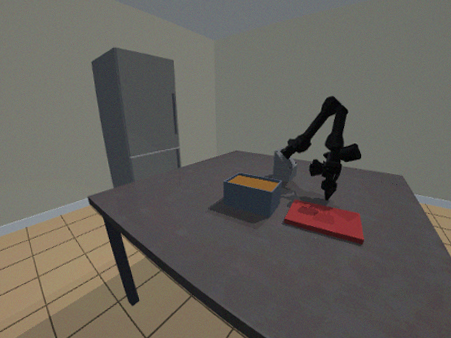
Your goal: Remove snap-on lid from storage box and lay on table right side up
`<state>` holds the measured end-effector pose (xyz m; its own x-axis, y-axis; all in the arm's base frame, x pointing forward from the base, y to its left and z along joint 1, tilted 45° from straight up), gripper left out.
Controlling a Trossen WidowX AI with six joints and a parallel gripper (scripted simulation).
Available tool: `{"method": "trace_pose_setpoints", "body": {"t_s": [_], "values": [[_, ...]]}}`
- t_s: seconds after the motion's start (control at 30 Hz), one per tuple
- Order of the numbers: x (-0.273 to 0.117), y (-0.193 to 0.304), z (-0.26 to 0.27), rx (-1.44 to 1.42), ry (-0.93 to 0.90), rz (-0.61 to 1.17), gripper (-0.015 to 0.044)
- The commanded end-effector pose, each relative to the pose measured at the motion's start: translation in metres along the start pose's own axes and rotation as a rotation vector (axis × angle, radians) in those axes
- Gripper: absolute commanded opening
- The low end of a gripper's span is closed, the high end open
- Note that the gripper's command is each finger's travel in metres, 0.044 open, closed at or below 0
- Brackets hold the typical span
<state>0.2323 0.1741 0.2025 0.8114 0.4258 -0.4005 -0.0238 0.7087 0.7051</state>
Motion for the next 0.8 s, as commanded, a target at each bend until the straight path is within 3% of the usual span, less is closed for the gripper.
{"method": "trace_pose_setpoints", "body": {"t_s": [0.0,0.77], "values": [[-0.006,0.000,-0.004,0.005,-0.003,0.000,0.0440],[-0.037,0.000,-0.020,0.007,-0.001,0.000,0.0440]]}}
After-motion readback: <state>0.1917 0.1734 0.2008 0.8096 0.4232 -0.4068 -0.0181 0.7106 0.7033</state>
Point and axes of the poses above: the point midway between the two fingers, 35 mm back from their tips, its own x axis out along the fingers, its own z axis across the jaws, y = z × x, the point moved 8 cm from there along -x, back along the fingers
